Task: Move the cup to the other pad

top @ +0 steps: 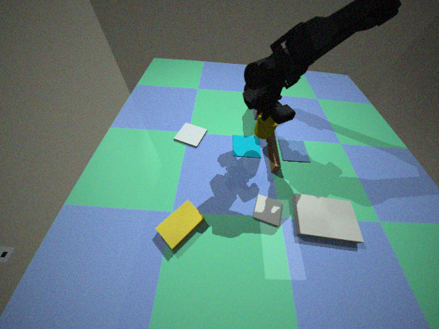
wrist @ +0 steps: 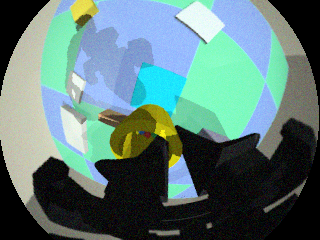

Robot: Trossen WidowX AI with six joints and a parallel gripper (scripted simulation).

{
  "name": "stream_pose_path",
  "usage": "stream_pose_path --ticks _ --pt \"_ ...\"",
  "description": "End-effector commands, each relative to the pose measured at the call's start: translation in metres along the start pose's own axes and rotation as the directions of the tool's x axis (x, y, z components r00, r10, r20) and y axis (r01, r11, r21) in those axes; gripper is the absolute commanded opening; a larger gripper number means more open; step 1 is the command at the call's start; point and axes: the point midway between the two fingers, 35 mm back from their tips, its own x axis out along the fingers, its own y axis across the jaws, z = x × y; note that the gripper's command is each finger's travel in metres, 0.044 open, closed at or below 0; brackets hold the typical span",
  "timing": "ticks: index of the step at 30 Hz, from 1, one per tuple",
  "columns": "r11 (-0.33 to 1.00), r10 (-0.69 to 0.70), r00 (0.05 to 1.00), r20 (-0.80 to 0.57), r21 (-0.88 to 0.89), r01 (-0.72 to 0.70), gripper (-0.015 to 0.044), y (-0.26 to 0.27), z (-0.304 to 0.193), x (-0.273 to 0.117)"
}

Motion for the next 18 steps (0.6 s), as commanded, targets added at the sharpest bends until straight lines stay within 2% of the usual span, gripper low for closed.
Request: stream_pose_path --ticks 1,18 --pt "1.000 0.001 1.000 0.012 -0.007 -0.001 0.0000 -0.003 0.010 -0.003" --pt "1.000 0.001 1.000 0.014 -0.007 0.000 0.0000 -0.018 0.040 -0.006"
